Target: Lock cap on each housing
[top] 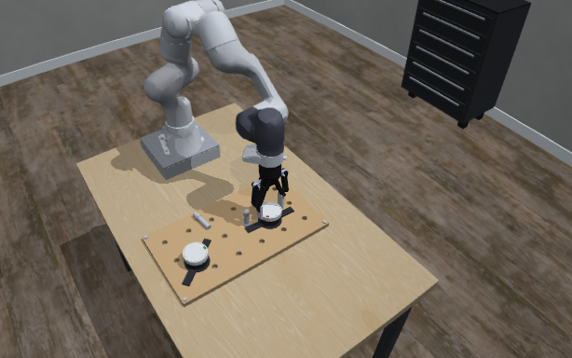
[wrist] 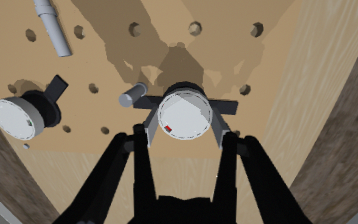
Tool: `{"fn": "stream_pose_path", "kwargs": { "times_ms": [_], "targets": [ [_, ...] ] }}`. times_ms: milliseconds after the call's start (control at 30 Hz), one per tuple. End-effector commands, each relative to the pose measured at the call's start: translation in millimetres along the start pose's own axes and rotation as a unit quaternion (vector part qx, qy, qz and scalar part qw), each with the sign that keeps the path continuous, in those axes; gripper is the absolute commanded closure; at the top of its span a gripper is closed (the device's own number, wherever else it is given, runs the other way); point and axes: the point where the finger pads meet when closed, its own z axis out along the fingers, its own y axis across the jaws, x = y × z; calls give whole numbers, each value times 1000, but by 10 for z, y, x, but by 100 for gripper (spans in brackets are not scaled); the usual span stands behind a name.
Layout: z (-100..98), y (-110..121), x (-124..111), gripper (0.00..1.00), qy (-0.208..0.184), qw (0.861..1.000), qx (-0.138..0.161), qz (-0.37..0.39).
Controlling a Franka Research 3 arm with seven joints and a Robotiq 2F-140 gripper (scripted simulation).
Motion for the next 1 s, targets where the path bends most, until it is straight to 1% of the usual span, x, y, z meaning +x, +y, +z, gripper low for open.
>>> {"fn": "stream_pose_path", "kwargs": {
  "times_ms": [0,167,233,267,467,600,733,967],
  "targets": [
    [33,-4,13,90,2,1000,0,13],
    [34,-5,14,90,2,998,0,60],
    [34,-5,14,90,2,998,0,60],
    [34,-5,14,90,2,997,0,73],
    [34,-5,14,90,2,989,0,149],
    [33,-4,13,90,2,983,0,184],
    [32,-4,13,90,2,980,0,197],
    [32,-4,13,90,2,980,0,200]
  ]
}}
